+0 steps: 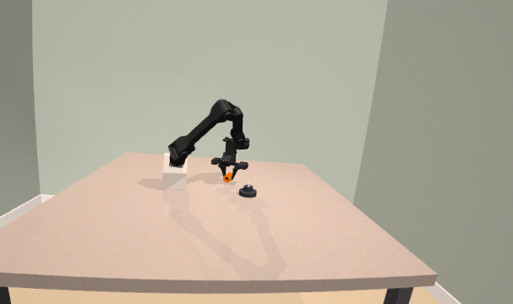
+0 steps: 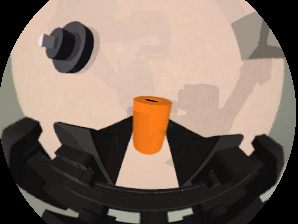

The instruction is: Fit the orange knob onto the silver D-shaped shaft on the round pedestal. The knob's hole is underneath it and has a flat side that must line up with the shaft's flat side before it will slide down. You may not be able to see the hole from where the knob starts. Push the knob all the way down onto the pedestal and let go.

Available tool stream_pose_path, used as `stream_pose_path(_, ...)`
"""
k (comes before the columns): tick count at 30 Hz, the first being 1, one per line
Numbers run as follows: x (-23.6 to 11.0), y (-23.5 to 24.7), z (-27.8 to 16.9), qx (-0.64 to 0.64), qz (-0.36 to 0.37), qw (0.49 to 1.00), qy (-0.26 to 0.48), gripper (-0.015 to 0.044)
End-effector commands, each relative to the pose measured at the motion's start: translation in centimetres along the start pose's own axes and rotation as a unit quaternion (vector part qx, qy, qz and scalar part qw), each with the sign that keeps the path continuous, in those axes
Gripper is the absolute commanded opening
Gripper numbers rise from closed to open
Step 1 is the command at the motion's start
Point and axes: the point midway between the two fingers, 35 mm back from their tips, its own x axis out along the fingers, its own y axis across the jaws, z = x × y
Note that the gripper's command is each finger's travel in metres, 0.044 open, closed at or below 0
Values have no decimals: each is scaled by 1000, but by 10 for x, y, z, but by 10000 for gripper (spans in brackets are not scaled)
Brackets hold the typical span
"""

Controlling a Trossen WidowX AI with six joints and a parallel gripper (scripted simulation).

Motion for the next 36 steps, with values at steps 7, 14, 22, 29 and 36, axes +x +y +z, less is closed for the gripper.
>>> stream_pose_path(7, -1, 0, -1, 87, -1, 996, 2, 179)
stream_pose_path(14, 8, 0, -1, 87, 0, 996, 2, 179)
stream_pose_path(22, 11, 1, -1, 91, -3, 996, 2, 231)
stream_pose_path(29, 11, 1, -1, 91, -3, 996, 2, 260)
stream_pose_path(36, 11, 1, -1, 91, -3, 996, 2, 260)
